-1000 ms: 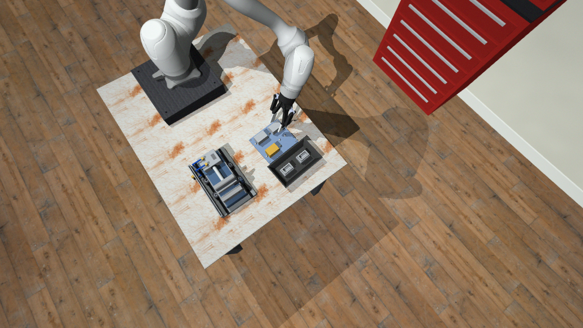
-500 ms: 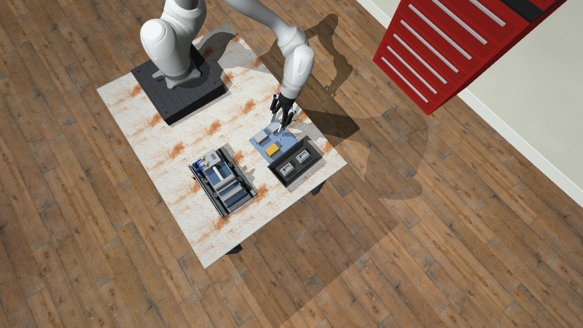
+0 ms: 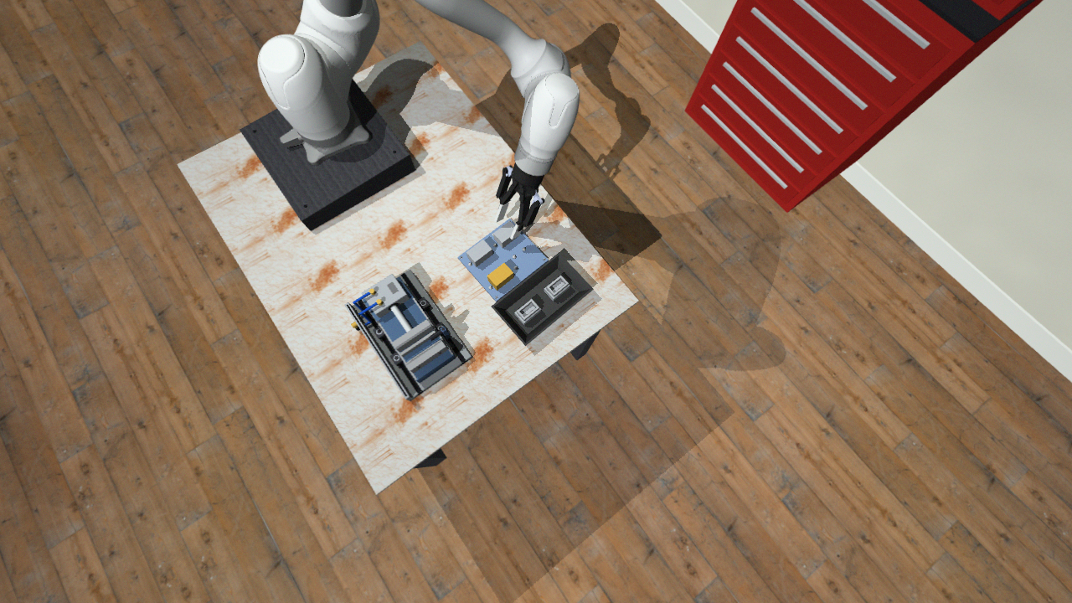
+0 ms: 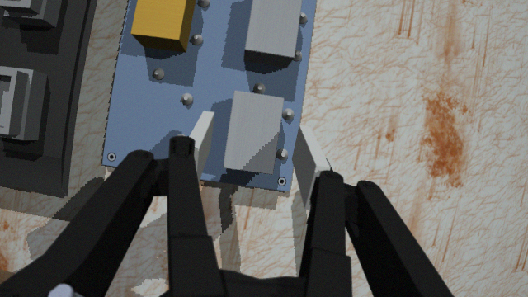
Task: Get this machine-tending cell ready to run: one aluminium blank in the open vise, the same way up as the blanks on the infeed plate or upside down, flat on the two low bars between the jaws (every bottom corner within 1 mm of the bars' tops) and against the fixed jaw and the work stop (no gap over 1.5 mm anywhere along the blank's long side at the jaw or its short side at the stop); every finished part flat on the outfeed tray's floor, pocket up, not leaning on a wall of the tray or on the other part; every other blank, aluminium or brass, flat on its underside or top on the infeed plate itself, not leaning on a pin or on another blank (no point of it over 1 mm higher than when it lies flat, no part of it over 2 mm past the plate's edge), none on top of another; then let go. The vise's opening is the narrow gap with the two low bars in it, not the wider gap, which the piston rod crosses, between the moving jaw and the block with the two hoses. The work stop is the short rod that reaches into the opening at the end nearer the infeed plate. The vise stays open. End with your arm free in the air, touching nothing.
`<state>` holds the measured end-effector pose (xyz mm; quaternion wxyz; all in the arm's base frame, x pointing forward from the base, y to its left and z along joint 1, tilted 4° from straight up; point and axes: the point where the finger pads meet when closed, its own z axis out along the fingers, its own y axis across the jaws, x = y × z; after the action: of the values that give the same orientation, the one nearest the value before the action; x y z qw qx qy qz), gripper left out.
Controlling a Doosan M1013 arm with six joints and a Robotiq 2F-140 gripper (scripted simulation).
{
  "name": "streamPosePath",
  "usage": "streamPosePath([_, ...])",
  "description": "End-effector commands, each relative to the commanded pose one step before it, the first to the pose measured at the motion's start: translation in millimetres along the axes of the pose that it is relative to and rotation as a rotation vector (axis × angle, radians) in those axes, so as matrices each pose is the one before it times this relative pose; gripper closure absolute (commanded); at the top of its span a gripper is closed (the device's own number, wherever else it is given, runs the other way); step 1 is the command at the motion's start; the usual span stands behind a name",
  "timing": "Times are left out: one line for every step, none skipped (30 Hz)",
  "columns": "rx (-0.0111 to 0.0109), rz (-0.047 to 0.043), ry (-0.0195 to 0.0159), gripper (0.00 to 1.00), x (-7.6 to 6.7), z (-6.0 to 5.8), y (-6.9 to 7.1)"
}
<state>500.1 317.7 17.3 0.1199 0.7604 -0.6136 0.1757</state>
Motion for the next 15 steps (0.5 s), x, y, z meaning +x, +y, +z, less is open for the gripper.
streamPosePath([-0.00014, 0.0, -0.00029, 0.6, 6.53, -17.02, 0.01])
streamPosePath([0.0, 0.0, 0.0, 0.6, 2.01, -5.14, 0.0])
streamPosePath([0.0, 0.0, 0.0, 0.6, 2.09, -5.35, 0.0])
streamPosePath([0.0, 0.0, 0.0, 0.6, 2.16, -5.53, 0.0])
streamPosePath([0.0, 0.0, 0.0, 0.6, 2.21, -5.66, 0.0])
streamPosePath([0.0, 0.0, 0.0, 0.6, 2.25, -5.76, 0.0])
streamPosePath([0.0, 0.0, 0.0, 0.6, 2.27, -5.82, 0.0])
streamPosePath([0.0, 0.0, 0.0, 0.6, 2.28, -5.83, 0.0])
streamPosePath([0.0, 0.0, 0.0, 0.6, 2.26, -5.8, 0.0])
streamPosePath([0.0, 0.0, 0.0, 0.6, 2.23, -5.72, 0.0])
streamPosePath([0.0, 0.0, 0.0, 0.6, 2.18, -5.6, 0.0])
streamPosePath([0.0, 0.0, 0.0, 0.6, 2.12, -5.42, 0.0])
streamPosePath([0.0, 0.0, 0.0, 0.6, 0.0, 0.0, 0.0])
streamPosePath([0.0, 0.0, 0.0, 0.6, 0.0, 0.0, 0.0])
streamPosePath([0.0, 0.0, 0.0, 0.6, 2.03, -5.2, 0.0])
